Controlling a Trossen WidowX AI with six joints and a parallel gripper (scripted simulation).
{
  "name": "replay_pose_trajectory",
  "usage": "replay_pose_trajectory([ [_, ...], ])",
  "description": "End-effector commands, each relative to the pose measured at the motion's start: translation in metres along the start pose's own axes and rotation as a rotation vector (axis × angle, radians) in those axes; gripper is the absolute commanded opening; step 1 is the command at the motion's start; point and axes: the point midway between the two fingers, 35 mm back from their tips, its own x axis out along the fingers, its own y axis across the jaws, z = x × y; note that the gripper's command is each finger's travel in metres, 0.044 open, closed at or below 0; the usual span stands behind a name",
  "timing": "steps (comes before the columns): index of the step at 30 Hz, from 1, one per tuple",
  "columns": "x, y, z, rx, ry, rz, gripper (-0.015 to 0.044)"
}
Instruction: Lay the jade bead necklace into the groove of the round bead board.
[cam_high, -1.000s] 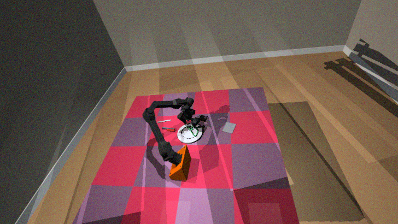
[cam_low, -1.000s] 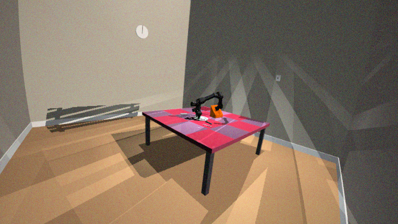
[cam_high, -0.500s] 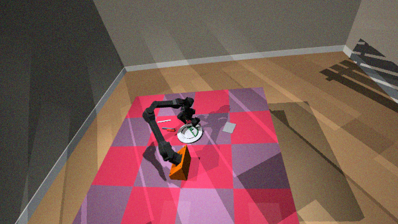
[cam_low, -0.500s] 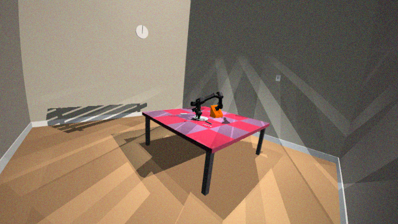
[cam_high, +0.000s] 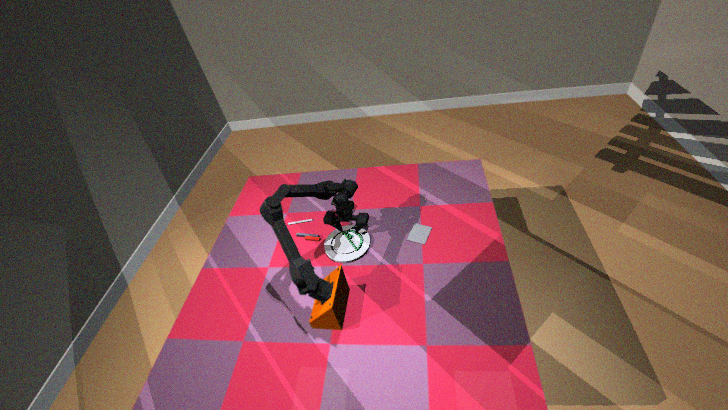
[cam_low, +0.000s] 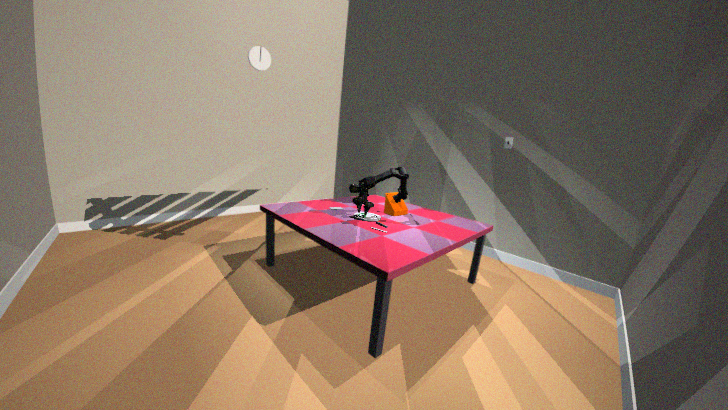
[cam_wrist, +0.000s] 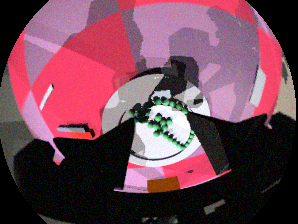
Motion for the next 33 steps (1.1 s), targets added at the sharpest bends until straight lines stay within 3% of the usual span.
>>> replay_pose_trajectory([
  [1, -0.010, -0.015, -0.020, -0.338, -0.001, -0.008, 0.0177],
  [4, -0.015, -0.024, -0.034, -0.589, 0.001, -0.008, 0.0120],
  [13, -0.025, -0.042, -0.075, -1.283, 0.003, -0.002, 0.0120],
  [33, -0.009, -0.042, -0.076, -1.297, 0.003, -0.001, 0.0120],
])
